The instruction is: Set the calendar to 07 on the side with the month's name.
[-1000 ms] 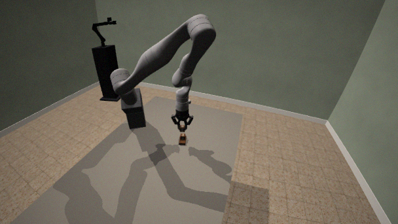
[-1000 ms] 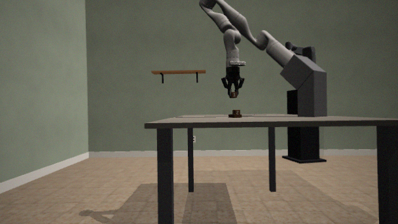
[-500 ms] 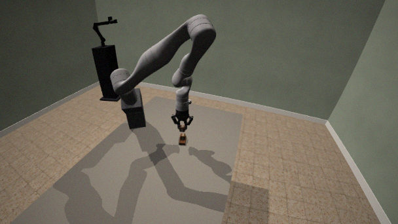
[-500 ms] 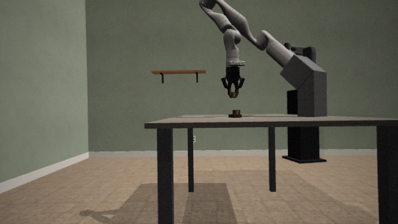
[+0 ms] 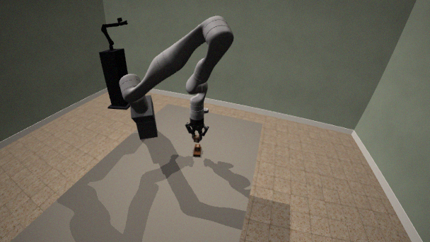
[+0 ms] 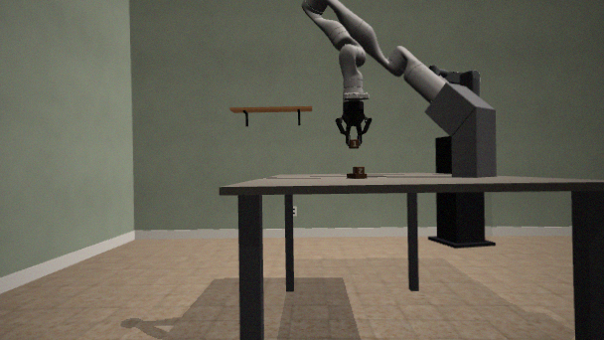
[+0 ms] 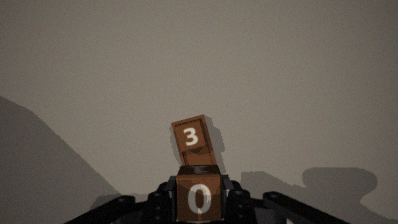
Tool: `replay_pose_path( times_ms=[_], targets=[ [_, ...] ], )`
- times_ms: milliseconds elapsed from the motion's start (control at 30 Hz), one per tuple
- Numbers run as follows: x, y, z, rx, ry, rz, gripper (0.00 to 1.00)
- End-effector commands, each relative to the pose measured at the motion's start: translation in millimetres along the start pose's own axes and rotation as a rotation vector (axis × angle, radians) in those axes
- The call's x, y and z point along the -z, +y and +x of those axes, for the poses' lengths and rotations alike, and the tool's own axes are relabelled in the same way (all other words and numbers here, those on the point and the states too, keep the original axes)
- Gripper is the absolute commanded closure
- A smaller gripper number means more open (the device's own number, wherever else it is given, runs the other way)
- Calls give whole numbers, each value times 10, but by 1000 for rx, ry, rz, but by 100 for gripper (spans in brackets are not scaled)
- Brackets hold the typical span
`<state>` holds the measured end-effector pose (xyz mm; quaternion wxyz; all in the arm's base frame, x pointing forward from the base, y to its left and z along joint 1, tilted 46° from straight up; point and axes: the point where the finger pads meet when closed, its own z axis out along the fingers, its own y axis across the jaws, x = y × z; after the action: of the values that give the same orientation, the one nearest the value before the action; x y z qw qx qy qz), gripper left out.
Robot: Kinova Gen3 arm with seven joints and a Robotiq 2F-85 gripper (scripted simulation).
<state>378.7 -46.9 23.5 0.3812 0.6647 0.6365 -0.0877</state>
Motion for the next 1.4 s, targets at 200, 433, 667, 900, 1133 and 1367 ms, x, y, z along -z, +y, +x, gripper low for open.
replay_pose_path(
  times_ms=[200,433,667,900,1133,1367],
  targets=[
    [3,3,1,-120,2,-2,72],
    [4,4,1,-290,2,-1,72],
    [5,4,1,-490,2,-1,72],
    [5,5,1,-649,2,-1,72],
    [7,6,0,-887,2,-1,72],
    [8,7,0,-1066,2,0,72]
  ],
)
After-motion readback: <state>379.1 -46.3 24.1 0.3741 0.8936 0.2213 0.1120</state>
